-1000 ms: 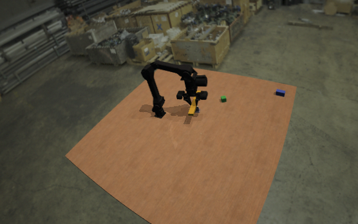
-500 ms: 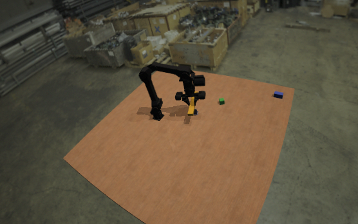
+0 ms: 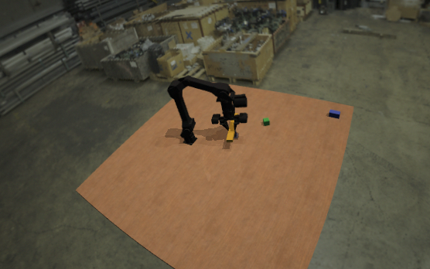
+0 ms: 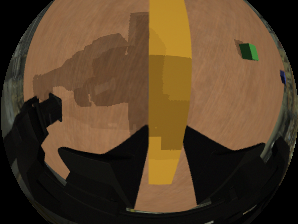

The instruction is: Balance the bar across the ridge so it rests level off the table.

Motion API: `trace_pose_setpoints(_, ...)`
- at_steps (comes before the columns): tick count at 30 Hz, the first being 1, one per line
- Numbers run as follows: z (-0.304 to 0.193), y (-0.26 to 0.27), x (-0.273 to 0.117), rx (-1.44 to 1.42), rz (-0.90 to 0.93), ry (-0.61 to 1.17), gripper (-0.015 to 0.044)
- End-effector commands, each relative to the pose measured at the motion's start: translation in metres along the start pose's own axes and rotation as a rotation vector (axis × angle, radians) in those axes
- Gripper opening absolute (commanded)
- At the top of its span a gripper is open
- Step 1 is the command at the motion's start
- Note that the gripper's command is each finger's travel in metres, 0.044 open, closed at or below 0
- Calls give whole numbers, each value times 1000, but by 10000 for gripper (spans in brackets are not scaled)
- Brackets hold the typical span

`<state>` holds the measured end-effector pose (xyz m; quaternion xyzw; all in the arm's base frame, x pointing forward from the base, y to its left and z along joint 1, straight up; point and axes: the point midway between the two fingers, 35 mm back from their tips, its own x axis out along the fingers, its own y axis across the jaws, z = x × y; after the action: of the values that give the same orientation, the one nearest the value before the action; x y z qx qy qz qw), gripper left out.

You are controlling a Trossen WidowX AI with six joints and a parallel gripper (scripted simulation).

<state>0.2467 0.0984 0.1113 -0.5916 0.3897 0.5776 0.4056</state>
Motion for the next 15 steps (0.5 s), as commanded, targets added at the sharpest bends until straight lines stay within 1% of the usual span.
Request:
trace_pose_setpoints(1, 0, 0, 8, 3, 2, -4, 0)
trace_pose_setpoints(6, 0, 1, 15, 3, 2, -4, 0)
trace_pose_setpoints(15, 0, 1, 15, 3, 2, -4, 0)
